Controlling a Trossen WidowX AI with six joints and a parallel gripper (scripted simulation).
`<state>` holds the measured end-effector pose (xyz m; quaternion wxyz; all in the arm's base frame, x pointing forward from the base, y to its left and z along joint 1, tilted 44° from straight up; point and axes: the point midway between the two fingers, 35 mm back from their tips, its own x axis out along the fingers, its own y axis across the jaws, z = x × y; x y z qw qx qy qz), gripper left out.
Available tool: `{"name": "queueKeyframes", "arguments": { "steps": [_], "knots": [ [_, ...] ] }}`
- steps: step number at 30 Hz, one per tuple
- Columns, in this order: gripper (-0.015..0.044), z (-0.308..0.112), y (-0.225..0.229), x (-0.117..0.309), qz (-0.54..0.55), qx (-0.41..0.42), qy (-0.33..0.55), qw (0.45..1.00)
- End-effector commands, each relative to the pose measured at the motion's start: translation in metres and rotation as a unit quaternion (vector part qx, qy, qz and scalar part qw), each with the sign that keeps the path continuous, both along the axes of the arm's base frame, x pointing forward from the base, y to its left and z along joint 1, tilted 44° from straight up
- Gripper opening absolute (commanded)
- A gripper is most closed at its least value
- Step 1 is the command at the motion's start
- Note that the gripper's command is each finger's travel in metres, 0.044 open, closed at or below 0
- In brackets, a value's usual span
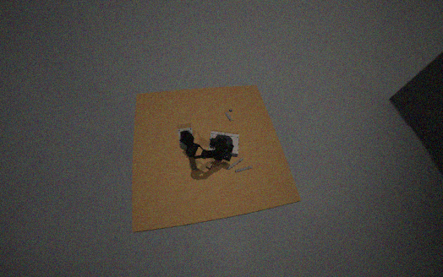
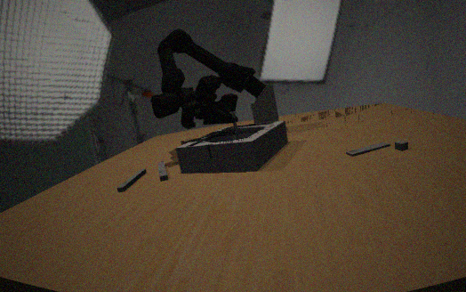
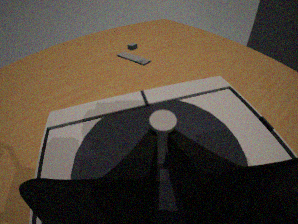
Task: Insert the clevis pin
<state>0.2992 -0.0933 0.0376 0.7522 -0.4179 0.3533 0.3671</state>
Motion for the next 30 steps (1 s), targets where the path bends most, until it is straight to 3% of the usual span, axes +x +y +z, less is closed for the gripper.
{"name": "queueKeyframes", "arguments": {
  "steps": [1,30],
  "knots": [
    [0.0000,0.0013,-0.0016,0.0019,0.002,-0.003,-0.002,1.000],
    [0.0000,0.0035,-0.0035,0.0044,0.000,-0.001,-0.001,1.000]
  ]
}}
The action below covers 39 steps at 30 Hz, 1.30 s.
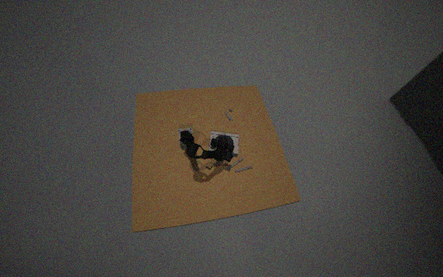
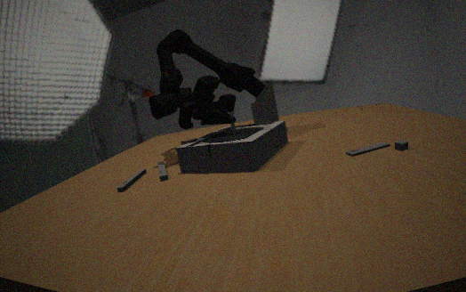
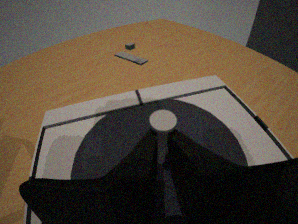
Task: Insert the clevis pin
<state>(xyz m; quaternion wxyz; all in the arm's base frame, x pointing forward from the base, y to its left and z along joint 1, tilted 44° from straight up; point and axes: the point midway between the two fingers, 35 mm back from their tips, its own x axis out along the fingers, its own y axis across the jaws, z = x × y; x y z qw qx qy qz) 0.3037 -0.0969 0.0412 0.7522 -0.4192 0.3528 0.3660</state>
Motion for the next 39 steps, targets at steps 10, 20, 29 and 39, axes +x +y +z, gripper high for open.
{"name": "queueKeyframes", "arguments": {
  "steps": [10,20,29,39],
  "knots": [
    [0.0000,-0.0008,-0.0008,0.0009,0.002,-0.001,0.000,1.000],
    [0.0000,-0.0020,-0.0022,0.0005,0.002,-0.002,0.000,1.000],
    [0.0000,-0.0026,-0.0029,0.0000,0.000,0.000,0.001,1.000],
    [0.0000,-0.0028,-0.0031,0.0000,0.000,0.000,0.001,1.000]
  ]
}}
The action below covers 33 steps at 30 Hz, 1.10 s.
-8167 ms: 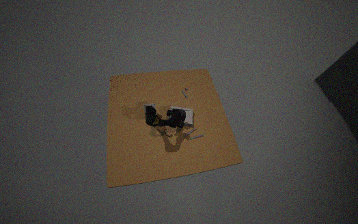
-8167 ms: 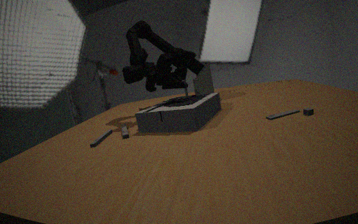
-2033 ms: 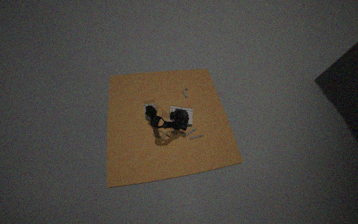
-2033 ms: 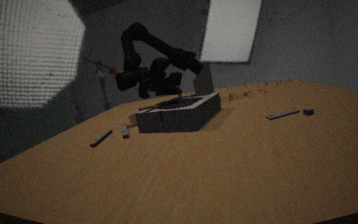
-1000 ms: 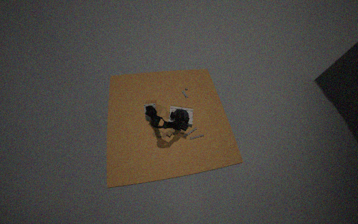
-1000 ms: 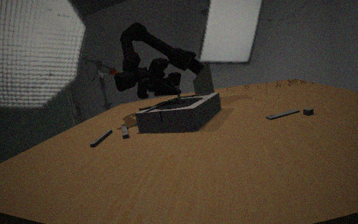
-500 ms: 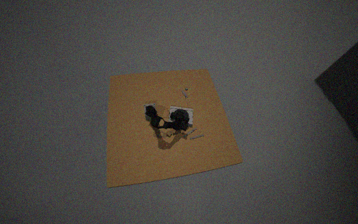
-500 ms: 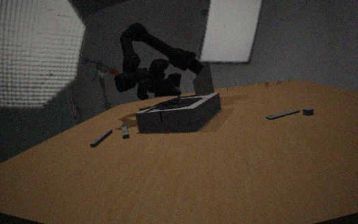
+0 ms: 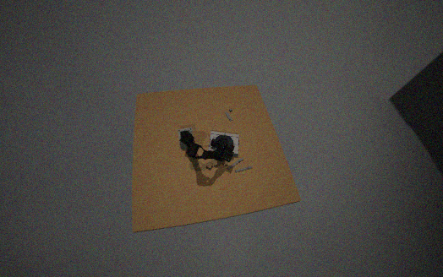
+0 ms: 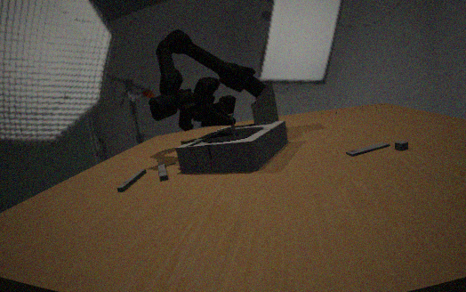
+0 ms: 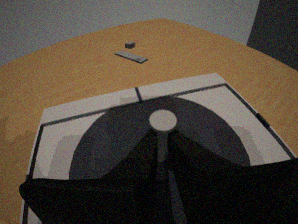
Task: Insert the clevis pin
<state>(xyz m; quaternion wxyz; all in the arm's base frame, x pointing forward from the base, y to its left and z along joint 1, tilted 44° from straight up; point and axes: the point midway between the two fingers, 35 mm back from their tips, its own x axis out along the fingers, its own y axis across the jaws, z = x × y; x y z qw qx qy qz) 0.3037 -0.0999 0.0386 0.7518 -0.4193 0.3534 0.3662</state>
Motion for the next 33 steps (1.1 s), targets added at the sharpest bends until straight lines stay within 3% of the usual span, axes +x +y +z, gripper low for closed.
{"name": "queueKeyframes", "arguments": {
  "steps": [1,26,32,33],
  "knots": [
    [0.0000,-0.0004,-0.0004,0.0000,0.000,0.000,0.000,1.000],
    [0.0000,-0.0026,-0.0032,-0.0002,0.000,-0.001,0.000,1.000],
    [0.0157,-0.0026,-0.0032,-0.0002,0.000,-0.001,0.000,1.000],
    [0.0160,-0.0026,-0.0032,-0.0002,0.000,-0.001,0.000,1.000]
  ]
}}
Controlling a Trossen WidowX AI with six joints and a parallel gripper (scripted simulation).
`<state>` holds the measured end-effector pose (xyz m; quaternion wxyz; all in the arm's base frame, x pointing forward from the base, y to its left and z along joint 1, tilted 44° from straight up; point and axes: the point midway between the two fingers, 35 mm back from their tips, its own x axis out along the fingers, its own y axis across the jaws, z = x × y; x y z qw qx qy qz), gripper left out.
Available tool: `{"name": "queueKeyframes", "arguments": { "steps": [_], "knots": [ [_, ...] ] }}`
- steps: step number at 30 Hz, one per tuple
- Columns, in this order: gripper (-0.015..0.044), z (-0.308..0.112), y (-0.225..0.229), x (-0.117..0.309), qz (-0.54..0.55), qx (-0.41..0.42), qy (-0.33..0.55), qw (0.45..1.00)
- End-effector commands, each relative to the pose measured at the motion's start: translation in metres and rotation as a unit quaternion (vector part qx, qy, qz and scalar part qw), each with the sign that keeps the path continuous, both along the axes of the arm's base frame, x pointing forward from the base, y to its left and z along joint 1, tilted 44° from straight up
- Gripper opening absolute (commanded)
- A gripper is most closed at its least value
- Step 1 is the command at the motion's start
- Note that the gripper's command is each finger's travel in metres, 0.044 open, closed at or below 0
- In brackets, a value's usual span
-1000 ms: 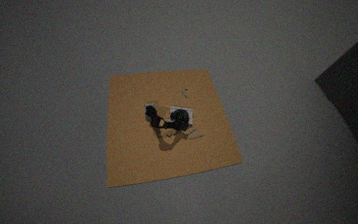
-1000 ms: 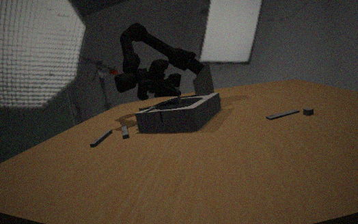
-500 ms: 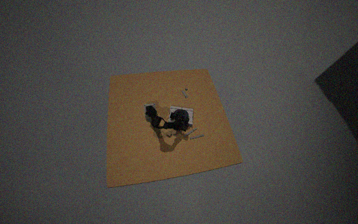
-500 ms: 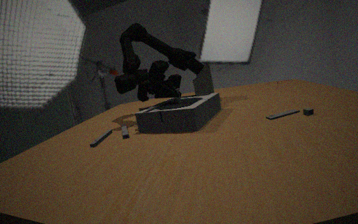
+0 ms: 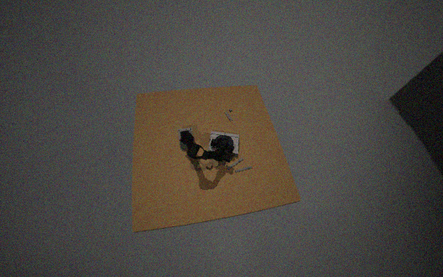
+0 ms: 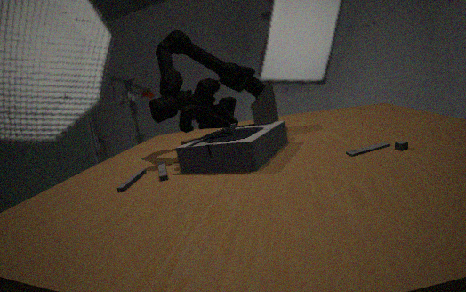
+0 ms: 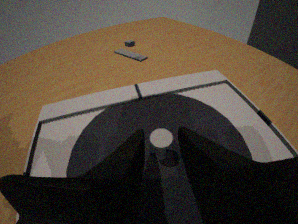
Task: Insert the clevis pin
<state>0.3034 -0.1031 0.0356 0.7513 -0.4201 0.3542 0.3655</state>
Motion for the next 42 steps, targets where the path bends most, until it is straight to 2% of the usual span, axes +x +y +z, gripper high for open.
{"name": "queueKeyframes", "arguments": {
  "steps": [1,11,14,20,22,42],
  "knots": [
    [0.0160,0.000,0.000,0.000,0.000,0.000,-0.001,1.000],
    [0.0160,0.013,0.013,0.000,0.002,0.000,-0.001,1.000],
    [0.0239,0.025,0.005,-0.004,0.005,0.000,-0.004,1.000],
    [0.0396,0.088,-0.013,-0.042,0.006,-0.002,-0.004,1.000],
    [0.0440,0.096,-0.014,-0.048,0.006,-0.002,-0.005,1.000],
    [0.0440,0.096,-0.014,-0.048,0.006,-0.002,-0.005,1.000]
  ]
}}
